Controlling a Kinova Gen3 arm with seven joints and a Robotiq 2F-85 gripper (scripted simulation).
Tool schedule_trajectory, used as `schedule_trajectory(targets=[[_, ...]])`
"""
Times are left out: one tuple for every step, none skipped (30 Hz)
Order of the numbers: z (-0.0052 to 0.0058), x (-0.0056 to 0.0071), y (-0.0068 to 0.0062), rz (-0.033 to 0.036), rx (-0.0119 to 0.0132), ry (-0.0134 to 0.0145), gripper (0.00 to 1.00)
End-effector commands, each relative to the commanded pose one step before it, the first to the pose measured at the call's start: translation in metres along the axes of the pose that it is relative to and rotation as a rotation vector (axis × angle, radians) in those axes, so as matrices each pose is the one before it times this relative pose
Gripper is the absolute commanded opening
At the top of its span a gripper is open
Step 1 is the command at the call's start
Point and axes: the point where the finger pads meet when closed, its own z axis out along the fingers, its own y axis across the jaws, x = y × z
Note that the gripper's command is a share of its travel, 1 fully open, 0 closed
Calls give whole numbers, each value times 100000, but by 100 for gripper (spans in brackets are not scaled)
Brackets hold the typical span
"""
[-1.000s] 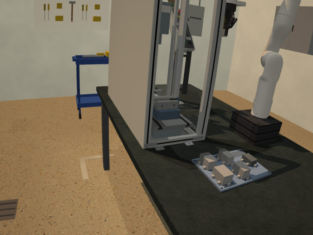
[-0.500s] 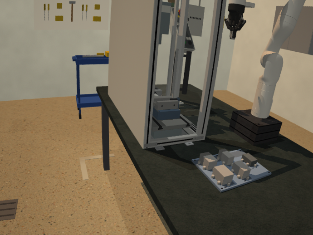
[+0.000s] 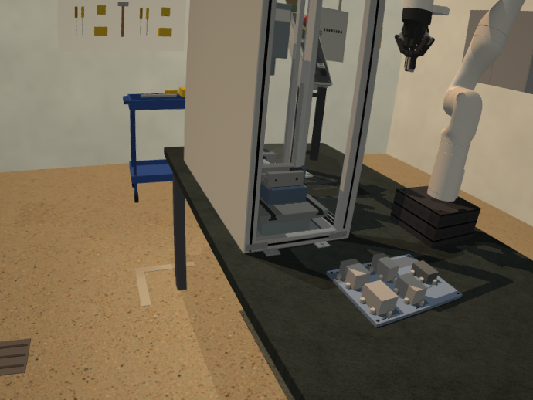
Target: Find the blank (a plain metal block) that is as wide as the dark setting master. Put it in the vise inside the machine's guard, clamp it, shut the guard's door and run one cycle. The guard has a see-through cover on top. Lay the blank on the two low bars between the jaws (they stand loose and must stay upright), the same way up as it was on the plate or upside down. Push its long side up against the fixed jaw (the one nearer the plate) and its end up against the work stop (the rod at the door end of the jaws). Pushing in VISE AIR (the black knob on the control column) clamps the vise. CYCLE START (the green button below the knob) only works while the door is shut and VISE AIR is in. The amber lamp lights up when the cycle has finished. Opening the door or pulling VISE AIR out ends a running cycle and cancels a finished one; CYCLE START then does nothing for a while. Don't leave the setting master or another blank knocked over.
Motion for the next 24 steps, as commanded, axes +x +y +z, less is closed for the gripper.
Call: schedule_trajectory(targets=[[21, -177, 784, 268, 415, -129, 10], [0, 0, 0, 0, 0, 0, 10], [0, 0, 0, 0, 0, 0, 10], [0, 0, 0, 0, 0, 0, 10], [0, 0, 0, 0, 0, 0, 10], [0, 0, 0, 0, 0, 0, 10], [0, 0, 0, 0, 0, 0, 10], [134, 13, 1174, -6, -23, -2, 10], [133, -1, 1193, 1, 1, 1, 10], [133, -1, 1193, 1, 1, 1, 10], [133, -1, 1193, 1, 1, 1, 10], [133, -1, 1193, 1, 1, 1, 10], [0, 0, 0, 0, 0, 0, 10], [0, 0, 0, 0, 0, 0, 10], [0, 0, 0, 0, 0, 0, 10], [0, 0, 0, 0, 0, 0, 10], [0, 0, 0, 0, 0, 0, 10], [0, 0, 0, 0, 0, 0, 10], [0, 0, 0, 0, 0, 0, 10], [0, 0, 0, 0, 0, 0, 10], [0, 0, 0, 0, 0, 0, 10], [0, 0, 0, 0, 0, 0, 10], [0, 0, 0, 0, 0, 0, 10], [0, 0, 0, 0, 0, 0, 10]])
